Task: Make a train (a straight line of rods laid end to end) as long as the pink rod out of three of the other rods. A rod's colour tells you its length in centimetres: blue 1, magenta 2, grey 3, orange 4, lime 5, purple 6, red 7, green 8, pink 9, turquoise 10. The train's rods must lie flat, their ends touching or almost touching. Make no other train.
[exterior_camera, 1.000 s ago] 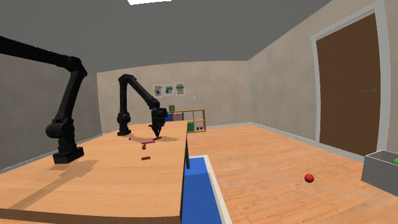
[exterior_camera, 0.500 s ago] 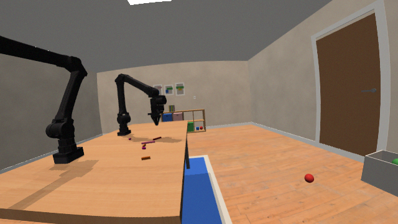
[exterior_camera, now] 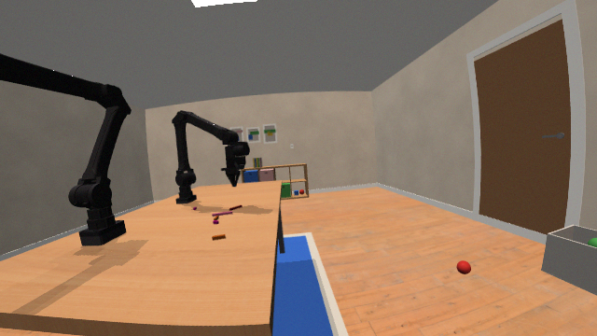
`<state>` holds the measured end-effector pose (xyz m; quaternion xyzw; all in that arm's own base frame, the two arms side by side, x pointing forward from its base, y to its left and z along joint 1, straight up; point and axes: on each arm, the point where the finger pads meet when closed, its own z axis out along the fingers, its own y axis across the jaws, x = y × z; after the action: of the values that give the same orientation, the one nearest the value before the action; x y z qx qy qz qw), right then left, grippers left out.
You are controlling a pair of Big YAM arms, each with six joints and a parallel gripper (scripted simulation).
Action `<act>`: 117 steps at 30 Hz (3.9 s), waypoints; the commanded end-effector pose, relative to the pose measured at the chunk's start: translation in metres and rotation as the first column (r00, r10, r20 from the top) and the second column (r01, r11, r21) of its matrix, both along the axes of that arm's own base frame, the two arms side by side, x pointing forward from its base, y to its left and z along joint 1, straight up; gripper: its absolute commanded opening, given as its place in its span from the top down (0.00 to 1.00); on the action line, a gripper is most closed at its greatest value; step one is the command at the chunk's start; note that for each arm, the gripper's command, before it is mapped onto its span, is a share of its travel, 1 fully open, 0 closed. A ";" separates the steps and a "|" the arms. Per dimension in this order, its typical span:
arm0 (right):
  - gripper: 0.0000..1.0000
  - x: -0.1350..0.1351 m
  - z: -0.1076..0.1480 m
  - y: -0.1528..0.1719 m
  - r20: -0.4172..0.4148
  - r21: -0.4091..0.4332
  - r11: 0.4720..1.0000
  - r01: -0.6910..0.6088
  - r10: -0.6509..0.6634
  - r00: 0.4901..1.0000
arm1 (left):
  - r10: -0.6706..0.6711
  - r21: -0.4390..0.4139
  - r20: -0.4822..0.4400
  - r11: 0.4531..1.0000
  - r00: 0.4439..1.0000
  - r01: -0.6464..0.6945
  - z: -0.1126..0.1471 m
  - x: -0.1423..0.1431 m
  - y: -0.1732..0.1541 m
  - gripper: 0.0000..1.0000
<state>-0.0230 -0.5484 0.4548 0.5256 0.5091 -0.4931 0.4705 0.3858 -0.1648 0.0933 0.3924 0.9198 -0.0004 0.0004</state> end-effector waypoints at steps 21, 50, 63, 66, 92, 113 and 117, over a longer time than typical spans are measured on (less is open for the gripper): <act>0.00 -0.004 0.046 0.004 0.005 -0.071 0.997 0.009 -0.009 1.000 | 0.395 -0.015 0.008 0.919 0.919 -0.395 0.012 -0.163 -0.102 0.96; 0.00 -0.004 0.046 0.004 0.005 -0.071 0.997 0.009 -0.009 1.000 | 0.556 -0.039 -0.002 0.830 0.831 -0.556 0.017 -0.227 -0.125 0.96; 0.00 -0.004 0.046 0.004 0.005 -0.071 0.997 0.009 -0.009 1.000 | 0.554 0.000 0.001 0.833 0.833 -0.554 -0.024 -0.233 -0.115 0.96; 0.00 -0.004 0.046 0.004 0.005 -0.071 0.997 0.009 -0.009 1.000 | 0.553 0.000 0.001 0.833 0.833 -0.553 -0.028 -0.233 -0.115 0.96; 0.00 -0.004 0.046 0.004 0.005 -0.071 0.997 0.009 -0.009 1.000 | 0.553 -0.007 0.001 0.833 0.833 -0.553 -0.084 -0.232 -0.118 0.96; 0.00 -0.004 0.046 0.004 0.005 -0.071 0.997 0.009 -0.009 1.000 | 0.553 -0.007 0.001 0.833 0.833 -0.553 -0.084 -0.232 -0.118 0.96; 0.00 -0.004 0.046 0.004 0.005 -0.071 0.997 0.009 -0.009 1.000 | 0.553 -0.007 0.001 0.833 0.833 -0.553 -0.084 -0.232 -0.118 0.96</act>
<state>-0.0230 -0.5484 0.4548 0.5256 0.5091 -0.4931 0.4705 0.1537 -0.2778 0.0095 0.1112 0.9938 -0.0015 0.0001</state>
